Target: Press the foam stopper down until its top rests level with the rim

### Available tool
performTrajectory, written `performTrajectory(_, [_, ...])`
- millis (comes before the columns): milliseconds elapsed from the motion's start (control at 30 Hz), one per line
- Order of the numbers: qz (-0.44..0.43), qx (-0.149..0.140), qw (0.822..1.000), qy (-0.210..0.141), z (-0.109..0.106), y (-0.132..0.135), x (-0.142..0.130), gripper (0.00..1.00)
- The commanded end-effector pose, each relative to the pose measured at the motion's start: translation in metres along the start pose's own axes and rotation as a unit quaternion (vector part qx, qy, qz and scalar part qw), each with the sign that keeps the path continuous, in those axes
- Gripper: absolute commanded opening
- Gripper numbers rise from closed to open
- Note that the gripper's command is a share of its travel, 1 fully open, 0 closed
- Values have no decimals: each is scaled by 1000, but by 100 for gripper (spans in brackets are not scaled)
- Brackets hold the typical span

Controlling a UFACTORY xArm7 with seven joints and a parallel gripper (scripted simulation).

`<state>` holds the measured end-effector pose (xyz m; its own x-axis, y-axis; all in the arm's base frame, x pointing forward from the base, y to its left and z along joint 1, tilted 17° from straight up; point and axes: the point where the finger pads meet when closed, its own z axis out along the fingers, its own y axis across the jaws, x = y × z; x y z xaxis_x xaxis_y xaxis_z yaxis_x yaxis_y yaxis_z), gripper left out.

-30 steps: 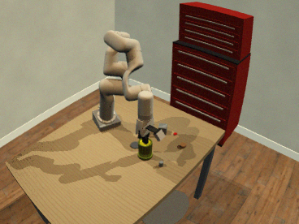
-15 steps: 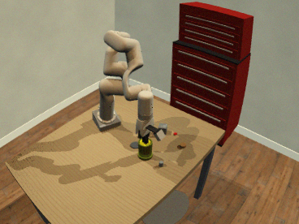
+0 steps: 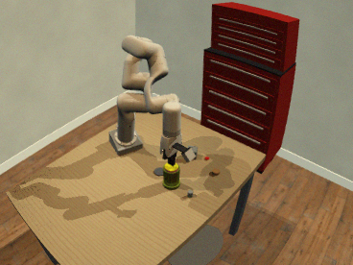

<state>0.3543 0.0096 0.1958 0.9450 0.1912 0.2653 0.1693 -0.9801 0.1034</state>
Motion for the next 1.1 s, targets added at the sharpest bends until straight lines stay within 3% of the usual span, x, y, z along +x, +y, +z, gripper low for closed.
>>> performTrajectory(0, [0,0,1000,2,-15,0,1,0])
performTrajectory(333, [0,0,1000,2,-26,0,1,0])
performTrajectory(1067, [0,0,1000,2,-24,0,1,0])
